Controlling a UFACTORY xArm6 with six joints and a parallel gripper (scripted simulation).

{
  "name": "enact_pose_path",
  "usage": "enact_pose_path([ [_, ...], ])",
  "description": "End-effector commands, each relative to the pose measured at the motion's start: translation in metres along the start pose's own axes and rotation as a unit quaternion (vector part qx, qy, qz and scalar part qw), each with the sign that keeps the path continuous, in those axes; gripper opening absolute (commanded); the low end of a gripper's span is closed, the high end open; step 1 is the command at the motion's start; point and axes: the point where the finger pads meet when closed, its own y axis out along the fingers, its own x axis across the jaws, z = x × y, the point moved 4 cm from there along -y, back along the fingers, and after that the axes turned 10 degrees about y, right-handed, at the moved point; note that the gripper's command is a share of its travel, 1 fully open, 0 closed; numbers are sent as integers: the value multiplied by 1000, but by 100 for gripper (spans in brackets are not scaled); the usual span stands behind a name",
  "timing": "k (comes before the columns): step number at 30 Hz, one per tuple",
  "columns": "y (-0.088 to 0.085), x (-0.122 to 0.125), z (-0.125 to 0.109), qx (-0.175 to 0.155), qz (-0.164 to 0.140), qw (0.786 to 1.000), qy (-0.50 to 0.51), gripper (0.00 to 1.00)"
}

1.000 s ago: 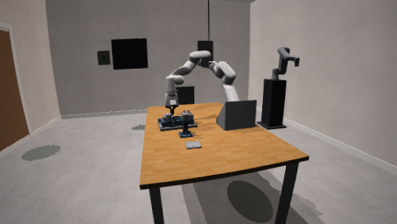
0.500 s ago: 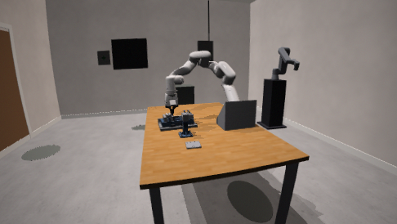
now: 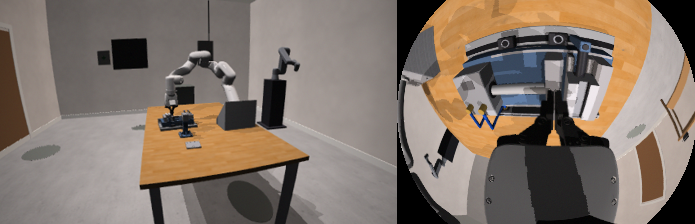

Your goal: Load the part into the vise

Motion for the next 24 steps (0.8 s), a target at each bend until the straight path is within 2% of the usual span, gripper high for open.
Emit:
enact_pose_path([
  [1,-2,3,0,1,-2,1000,1,0],
  [24,-2,8,1,1,-2,1000,1,0],
])
